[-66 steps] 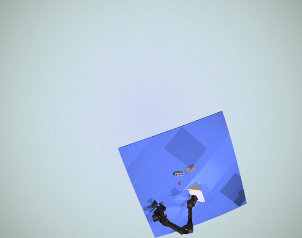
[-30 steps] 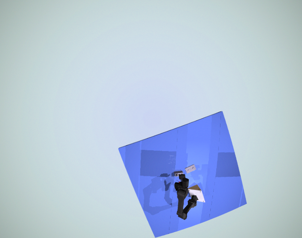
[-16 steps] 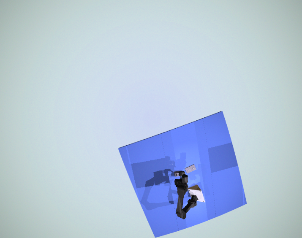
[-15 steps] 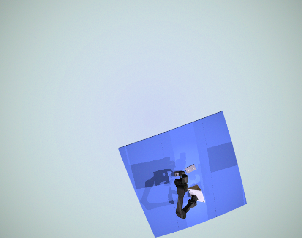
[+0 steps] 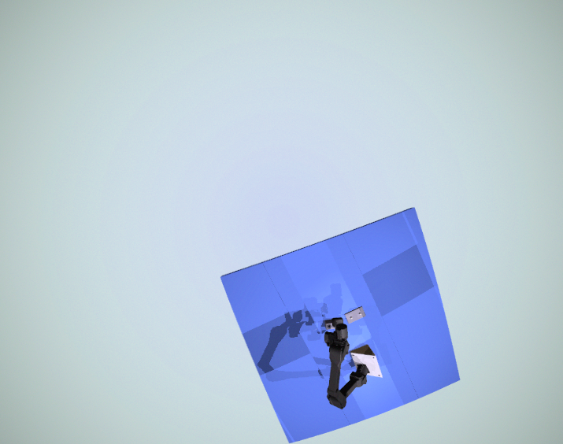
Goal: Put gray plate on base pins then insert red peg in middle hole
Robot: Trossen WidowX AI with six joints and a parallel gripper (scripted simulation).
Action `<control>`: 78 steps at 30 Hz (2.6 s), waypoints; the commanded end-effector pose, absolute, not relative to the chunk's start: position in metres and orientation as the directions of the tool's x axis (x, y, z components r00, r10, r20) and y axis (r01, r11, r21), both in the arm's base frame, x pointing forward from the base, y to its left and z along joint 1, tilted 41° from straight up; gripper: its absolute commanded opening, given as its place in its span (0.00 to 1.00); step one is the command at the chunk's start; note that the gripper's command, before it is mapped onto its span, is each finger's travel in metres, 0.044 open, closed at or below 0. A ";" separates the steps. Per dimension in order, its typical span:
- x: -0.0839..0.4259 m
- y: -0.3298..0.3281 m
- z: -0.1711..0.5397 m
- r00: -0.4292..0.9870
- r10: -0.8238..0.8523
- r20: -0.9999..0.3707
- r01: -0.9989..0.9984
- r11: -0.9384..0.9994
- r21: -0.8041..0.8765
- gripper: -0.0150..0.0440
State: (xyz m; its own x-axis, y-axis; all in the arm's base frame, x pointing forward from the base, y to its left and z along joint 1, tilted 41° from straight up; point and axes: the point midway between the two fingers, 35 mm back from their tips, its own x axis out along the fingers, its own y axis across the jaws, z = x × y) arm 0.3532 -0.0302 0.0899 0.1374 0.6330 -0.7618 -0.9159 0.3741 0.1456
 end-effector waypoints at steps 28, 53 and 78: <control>0.358 0.005 0.052 0.130 0.641 -0.756 -0.915 0.371 0.157 1.00; 0.359 -0.002 0.060 0.131 0.639 -0.758 -0.915 0.372 0.156 0.25; 0.358 -0.053 0.118 0.133 0.629 -0.766 -0.915 0.376 0.150 0.25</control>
